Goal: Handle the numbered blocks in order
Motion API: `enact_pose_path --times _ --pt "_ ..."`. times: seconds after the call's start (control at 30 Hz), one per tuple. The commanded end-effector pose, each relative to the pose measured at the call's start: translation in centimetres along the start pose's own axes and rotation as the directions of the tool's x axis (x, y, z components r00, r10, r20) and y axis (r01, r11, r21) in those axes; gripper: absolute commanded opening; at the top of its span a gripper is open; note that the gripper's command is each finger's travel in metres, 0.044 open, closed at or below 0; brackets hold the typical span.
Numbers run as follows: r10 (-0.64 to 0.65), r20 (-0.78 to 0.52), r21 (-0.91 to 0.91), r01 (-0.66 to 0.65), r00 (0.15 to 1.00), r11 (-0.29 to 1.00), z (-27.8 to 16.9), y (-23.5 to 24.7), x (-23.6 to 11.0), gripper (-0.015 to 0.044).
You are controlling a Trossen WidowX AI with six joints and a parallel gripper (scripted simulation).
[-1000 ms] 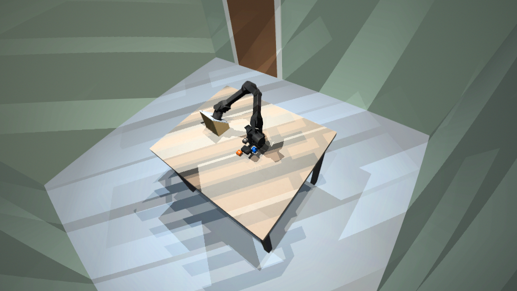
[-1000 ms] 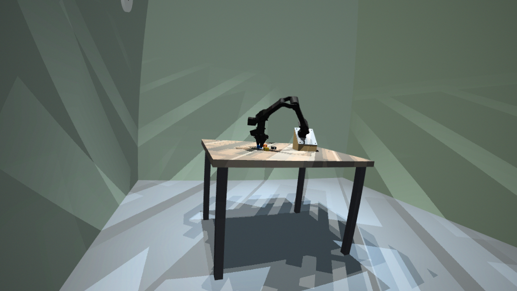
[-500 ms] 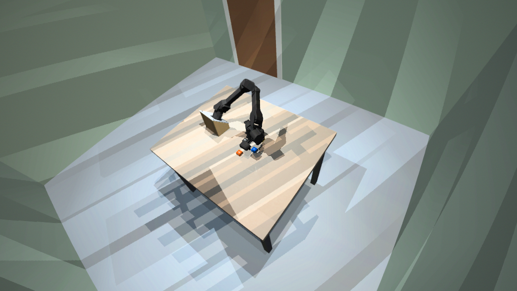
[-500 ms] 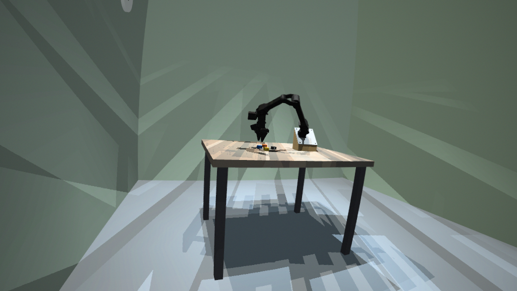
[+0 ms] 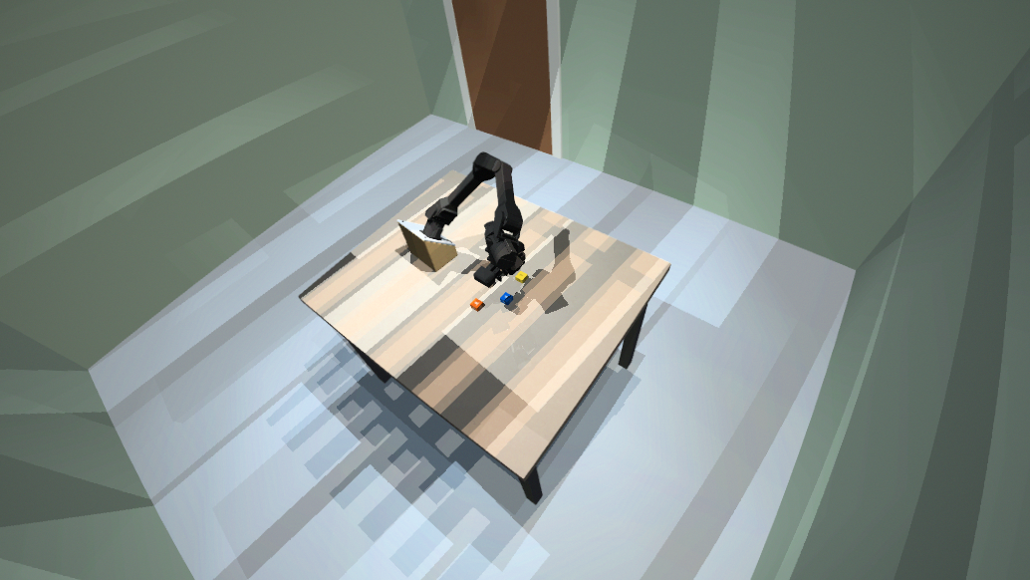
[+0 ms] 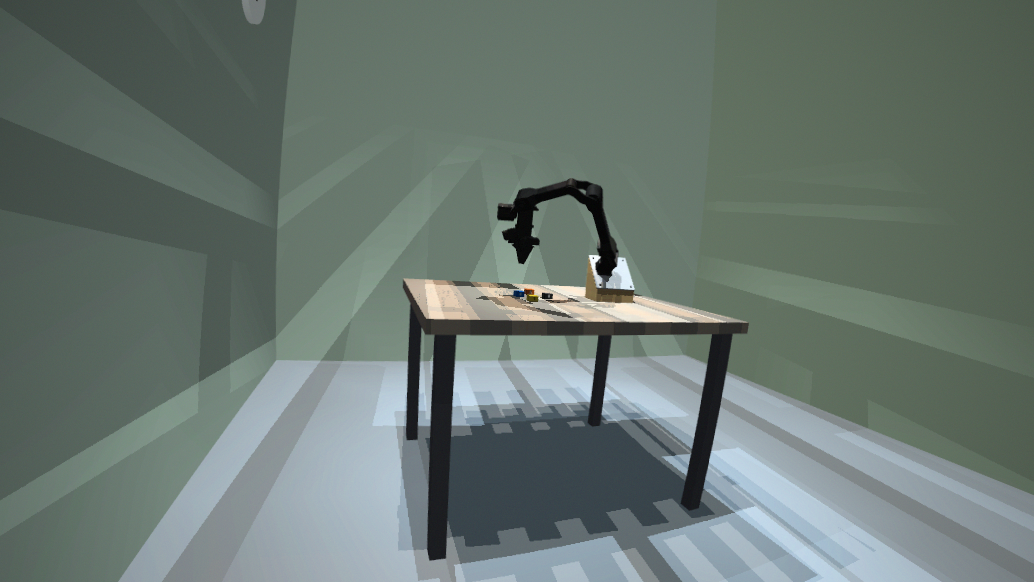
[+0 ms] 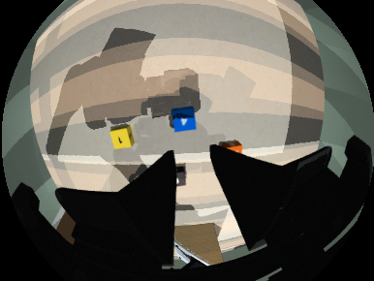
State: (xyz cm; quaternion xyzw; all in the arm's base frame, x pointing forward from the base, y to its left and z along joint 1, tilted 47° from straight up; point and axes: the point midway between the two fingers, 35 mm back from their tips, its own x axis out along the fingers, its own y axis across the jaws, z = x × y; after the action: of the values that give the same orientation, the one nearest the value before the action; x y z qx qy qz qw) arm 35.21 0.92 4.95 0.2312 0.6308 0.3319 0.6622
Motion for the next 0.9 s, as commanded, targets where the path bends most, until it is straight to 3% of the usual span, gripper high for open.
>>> enact_pose_path --times 0.0,0.1,0.27,0.5,0.57,0.7,0.87 --pt "-0.004 -0.001 -0.006 0.004 1.000 1.000 0.0 0.0 -0.2 0.0120" --pt "-0.008 -0.001 -0.005 0.008 1.000 1.000 -0.7 -1.3 -0.3 0.0120" --pt "-0.010 -0.002 -0.004 0.010 1.000 1.000 -6.2 -8.0 -0.3 0.0120" --pt "-0.009 -0.003 -0.004 0.009 1.000 1.000 -6.7 -8.5 -0.3 0.0120" --pt "-0.010 -0.003 -0.003 0.010 1.000 1.000 -6.6 -8.6 1.1 0.0172" --pt "-0.006 -0.002 -0.005 0.006 1.000 1.000 -6.7 -8.5 7.5 0.0278" --pt "-0.005 -0.002 -0.005 0.005 1.000 1.000 -6.8 -8.5 7.8 0.0400"
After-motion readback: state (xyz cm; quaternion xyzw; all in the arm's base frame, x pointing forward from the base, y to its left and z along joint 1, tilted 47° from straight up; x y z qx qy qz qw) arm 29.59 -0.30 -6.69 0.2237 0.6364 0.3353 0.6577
